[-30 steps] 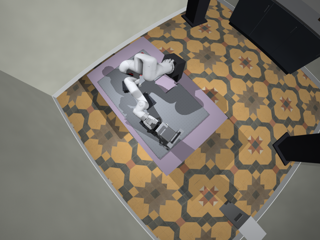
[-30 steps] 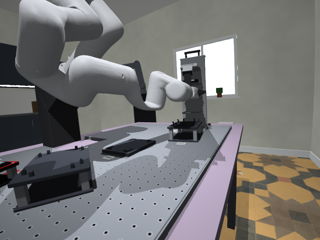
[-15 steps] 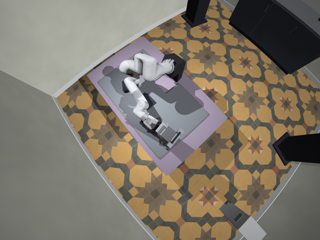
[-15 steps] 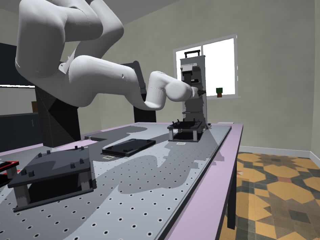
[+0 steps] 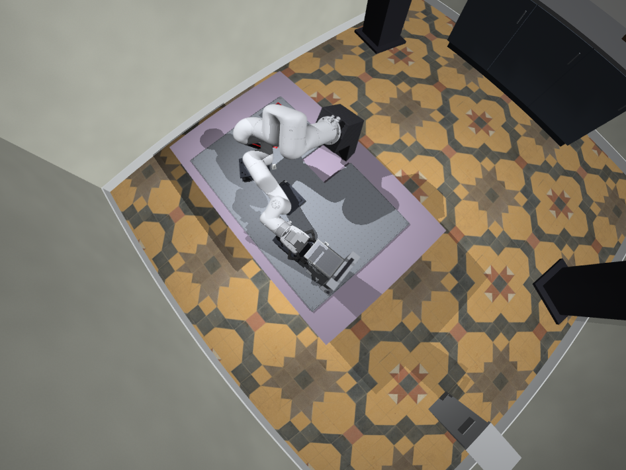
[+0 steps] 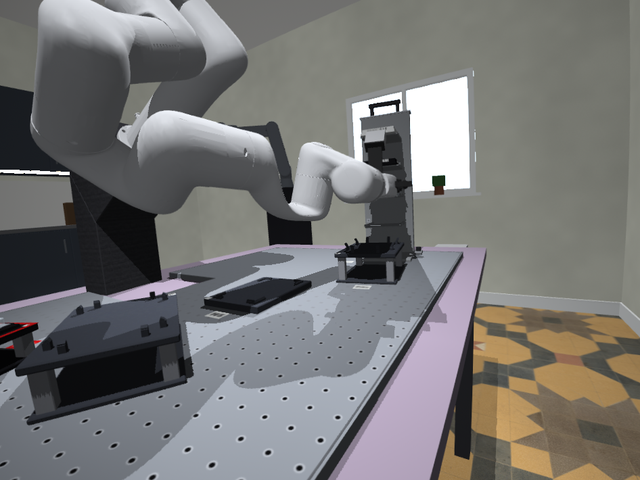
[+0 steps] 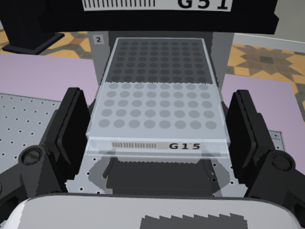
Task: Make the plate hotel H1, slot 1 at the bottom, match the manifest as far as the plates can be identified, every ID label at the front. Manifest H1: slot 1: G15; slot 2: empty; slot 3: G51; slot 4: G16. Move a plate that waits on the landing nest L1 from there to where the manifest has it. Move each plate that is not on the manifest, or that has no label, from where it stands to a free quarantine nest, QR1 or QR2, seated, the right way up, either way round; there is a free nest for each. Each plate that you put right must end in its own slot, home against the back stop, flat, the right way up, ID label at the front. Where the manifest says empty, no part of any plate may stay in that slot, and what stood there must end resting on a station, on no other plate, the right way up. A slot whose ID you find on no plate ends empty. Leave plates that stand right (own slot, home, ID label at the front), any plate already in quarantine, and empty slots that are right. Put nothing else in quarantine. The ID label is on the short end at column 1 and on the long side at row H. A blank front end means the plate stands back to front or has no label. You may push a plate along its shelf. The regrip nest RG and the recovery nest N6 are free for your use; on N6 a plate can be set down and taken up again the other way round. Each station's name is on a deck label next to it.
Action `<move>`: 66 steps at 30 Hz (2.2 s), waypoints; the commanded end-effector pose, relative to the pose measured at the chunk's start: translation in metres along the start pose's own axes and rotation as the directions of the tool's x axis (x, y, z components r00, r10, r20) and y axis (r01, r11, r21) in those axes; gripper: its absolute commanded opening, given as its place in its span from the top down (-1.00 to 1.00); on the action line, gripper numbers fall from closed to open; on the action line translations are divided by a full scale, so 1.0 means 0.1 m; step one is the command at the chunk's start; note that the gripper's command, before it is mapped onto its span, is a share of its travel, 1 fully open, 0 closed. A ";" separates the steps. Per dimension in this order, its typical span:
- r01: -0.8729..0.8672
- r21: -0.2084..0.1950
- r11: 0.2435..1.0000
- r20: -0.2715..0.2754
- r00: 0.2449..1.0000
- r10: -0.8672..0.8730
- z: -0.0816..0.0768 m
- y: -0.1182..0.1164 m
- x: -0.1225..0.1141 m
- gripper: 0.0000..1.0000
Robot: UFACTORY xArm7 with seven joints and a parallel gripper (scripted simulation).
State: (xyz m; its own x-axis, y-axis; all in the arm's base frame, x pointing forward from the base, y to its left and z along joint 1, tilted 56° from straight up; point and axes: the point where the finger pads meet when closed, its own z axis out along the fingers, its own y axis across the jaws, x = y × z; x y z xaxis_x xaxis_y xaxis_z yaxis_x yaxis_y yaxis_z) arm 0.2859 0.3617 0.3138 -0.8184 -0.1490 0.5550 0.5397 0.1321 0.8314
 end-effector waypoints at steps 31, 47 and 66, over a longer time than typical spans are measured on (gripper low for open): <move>0.002 0.001 1.000 -0.001 1.000 -0.002 -0.21 0.00 0.03 1.00; 0.002 0.001 1.000 -0.001 1.000 -0.002 -0.45 0.00 0.03 1.00; 0.002 0.001 1.000 -0.001 1.000 -0.002 -0.73 0.00 0.02 1.00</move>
State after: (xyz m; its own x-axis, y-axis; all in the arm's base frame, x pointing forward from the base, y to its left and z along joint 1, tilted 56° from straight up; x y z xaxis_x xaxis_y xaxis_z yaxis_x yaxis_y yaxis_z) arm 0.2989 0.2932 0.3165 -0.8185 -0.1486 0.5549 0.5398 0.1316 0.8315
